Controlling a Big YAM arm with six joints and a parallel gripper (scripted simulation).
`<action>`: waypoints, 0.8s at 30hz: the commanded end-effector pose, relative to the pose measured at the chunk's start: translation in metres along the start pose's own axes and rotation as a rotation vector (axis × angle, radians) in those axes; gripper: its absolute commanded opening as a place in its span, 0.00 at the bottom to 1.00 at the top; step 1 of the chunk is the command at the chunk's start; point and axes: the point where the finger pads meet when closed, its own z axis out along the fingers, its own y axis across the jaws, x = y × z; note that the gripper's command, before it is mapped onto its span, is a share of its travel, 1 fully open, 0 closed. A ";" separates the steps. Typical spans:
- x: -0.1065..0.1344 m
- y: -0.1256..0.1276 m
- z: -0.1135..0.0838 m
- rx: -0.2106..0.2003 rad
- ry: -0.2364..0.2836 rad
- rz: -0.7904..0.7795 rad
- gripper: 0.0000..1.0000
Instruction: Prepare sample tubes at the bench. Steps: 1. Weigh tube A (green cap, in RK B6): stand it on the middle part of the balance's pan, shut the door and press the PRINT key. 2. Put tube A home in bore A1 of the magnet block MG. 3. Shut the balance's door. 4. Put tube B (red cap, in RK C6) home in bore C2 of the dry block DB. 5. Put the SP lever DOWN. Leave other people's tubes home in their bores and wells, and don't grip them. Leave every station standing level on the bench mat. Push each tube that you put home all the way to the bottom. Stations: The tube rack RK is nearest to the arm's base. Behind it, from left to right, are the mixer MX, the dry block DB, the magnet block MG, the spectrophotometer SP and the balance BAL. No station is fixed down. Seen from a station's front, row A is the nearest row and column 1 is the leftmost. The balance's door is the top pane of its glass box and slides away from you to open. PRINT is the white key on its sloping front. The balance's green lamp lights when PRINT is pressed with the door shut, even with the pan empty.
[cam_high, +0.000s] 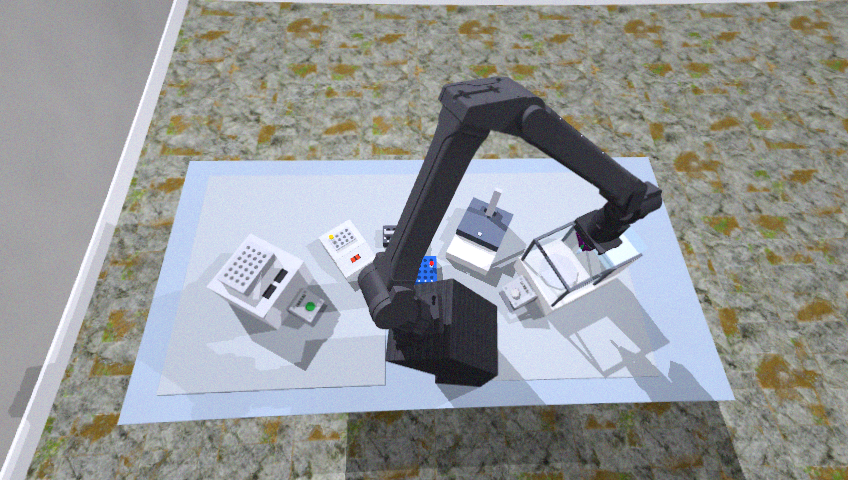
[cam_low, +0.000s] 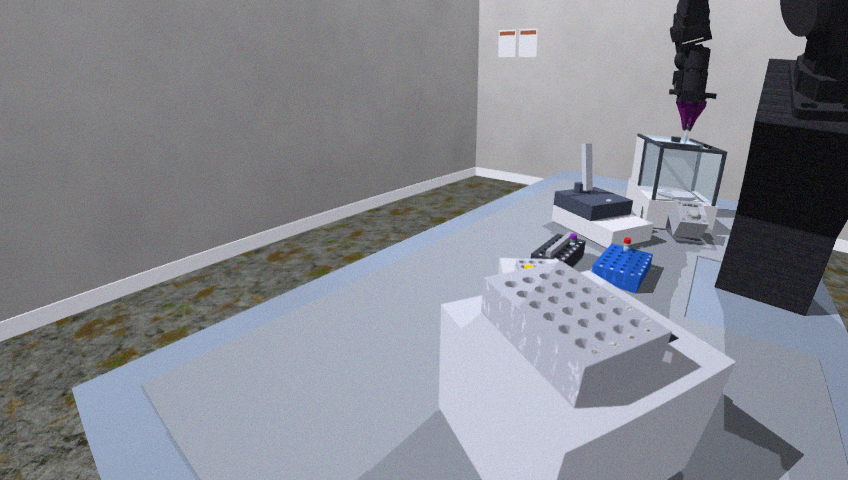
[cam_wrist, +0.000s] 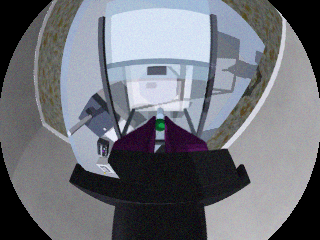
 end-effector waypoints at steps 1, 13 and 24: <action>-0.012 0.001 -0.025 -0.003 -0.031 -0.020 0.09; -0.012 0.000 -0.042 -0.005 -0.032 -0.016 0.09; -0.010 0.002 -0.029 0.000 -0.018 -0.015 0.09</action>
